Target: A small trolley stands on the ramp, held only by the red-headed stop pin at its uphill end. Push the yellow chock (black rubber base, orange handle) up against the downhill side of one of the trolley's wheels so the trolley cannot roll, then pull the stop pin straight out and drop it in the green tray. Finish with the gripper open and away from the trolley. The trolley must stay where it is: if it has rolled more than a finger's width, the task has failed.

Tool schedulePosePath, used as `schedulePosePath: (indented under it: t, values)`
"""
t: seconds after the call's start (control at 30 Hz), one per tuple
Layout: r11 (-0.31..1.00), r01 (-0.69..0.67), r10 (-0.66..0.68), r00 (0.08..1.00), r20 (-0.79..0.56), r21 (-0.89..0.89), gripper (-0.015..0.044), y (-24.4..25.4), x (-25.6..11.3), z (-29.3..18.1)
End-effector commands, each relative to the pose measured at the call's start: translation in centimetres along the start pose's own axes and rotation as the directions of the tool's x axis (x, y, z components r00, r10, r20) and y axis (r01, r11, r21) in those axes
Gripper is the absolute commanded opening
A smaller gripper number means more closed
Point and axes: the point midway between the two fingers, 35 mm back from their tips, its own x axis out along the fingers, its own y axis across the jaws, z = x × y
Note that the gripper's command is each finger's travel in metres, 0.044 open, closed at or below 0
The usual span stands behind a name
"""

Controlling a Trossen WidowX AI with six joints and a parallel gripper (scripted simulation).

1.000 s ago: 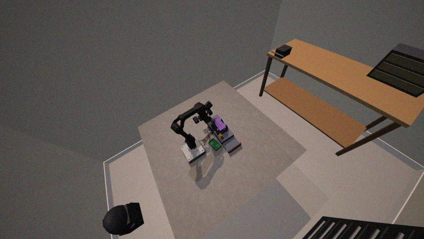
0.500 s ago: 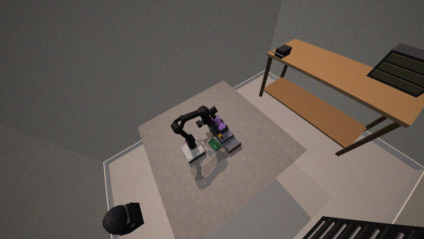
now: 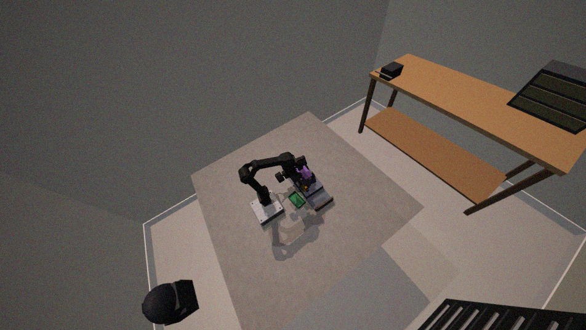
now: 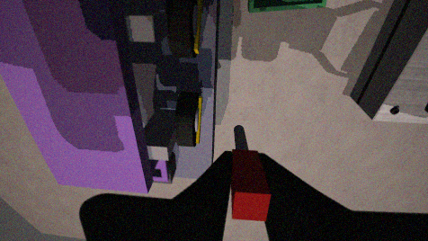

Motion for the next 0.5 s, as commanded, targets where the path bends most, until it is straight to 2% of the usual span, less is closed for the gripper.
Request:
schedulePosePath:
  t: [0.0, 0.47]
  values:
    - [1.000, 0.006, -0.006, 1.000, 0.003, 0.000, 0.0000, -0.1, -0.2, 1.6]
    - [1.000, 0.006, -0.006, 1.000, 0.008, 0.000, 0.0000, -0.3, -0.8, 7.0]
